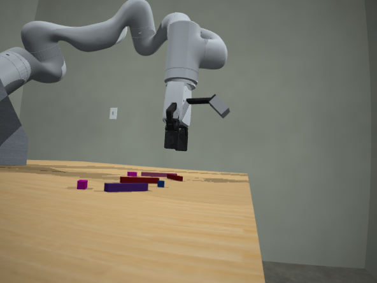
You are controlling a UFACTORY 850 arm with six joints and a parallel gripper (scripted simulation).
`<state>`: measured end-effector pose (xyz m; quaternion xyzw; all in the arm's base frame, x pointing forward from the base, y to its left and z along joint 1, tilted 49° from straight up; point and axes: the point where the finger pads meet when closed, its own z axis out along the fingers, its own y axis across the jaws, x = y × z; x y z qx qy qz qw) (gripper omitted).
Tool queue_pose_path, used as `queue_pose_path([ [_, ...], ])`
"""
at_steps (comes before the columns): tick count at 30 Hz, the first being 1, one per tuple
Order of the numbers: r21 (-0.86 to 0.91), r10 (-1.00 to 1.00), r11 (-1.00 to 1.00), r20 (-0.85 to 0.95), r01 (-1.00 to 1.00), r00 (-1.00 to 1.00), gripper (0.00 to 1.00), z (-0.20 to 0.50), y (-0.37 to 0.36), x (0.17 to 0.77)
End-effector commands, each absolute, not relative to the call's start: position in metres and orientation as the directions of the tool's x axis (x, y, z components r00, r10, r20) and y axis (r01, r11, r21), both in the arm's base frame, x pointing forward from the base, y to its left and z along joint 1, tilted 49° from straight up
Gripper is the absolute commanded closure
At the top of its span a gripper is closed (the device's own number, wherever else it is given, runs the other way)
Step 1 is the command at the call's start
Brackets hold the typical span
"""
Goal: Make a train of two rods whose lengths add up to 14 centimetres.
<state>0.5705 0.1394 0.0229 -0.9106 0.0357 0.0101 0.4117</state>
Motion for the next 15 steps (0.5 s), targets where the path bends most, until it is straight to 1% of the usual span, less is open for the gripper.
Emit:
queue_pose_path([
  [1,-0.750,-0.038,-0.660,-0.025,-0.044,0.999,0.00,0.022,0.138,0.571],
  [11,-0.721,0.164,-0.641,0.205,0.262,0.965,0.00,0.011,0.127,0.571],
  [13,-0.721,0.164,-0.641,0.205,0.262,0.965,0.00,0.011,0.127,0.571],
  [15,-0.695,0.232,-0.620,0.280,0.364,0.931,0.00,0.007,0.124,0.571],
])
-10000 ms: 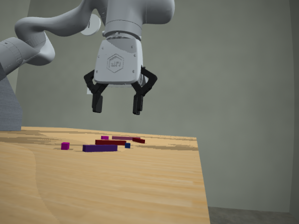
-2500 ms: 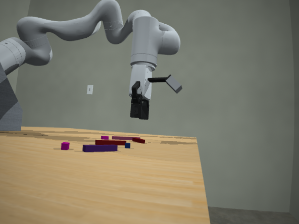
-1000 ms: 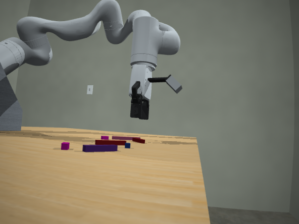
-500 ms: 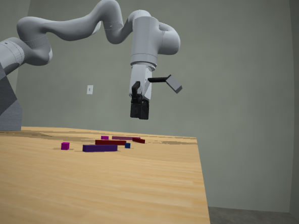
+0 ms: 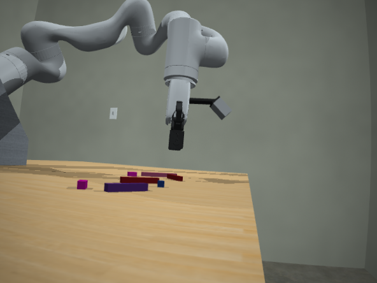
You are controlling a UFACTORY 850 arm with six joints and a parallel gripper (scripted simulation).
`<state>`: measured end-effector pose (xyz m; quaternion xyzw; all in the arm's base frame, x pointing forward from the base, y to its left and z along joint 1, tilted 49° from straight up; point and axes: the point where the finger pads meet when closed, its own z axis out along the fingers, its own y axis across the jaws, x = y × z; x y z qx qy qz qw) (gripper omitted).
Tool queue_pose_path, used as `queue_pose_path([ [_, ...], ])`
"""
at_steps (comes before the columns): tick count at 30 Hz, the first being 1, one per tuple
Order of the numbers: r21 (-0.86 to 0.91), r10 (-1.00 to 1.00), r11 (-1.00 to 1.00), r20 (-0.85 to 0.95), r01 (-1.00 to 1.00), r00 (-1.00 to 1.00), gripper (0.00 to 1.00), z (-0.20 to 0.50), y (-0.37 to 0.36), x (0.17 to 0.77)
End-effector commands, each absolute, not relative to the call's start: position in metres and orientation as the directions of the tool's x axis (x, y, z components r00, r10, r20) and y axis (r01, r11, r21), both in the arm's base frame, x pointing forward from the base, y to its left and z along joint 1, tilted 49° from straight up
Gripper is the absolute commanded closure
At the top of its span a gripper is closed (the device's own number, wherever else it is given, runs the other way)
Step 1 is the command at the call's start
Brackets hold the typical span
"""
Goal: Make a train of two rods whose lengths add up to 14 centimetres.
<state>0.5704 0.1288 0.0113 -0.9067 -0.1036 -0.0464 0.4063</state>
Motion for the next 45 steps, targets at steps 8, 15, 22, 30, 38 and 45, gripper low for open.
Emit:
queue_pose_path([
  [8,-0.617,0.362,-0.554,0.425,0.559,0.829,0.00,-0.002,0.116,0.571],
  [15,-0.550,0.438,-0.497,0.509,0.672,0.741,0.00,-0.007,0.111,0.570],
  [22,-0.412,0.544,-0.377,0.626,0.829,0.558,0.00,-0.016,0.103,0.569],
  [30,-0.259,0.615,-0.243,0.704,0.935,0.355,0.00,-0.025,0.096,0.568],
  [38,-0.107,0.652,-0.109,0.743,0.988,0.152,0.00,-0.033,0.089,0.567],
  [45,-0.049,0.659,-0.059,0.749,0.997,0.076,0.00,-0.036,0.086,0.567],
])
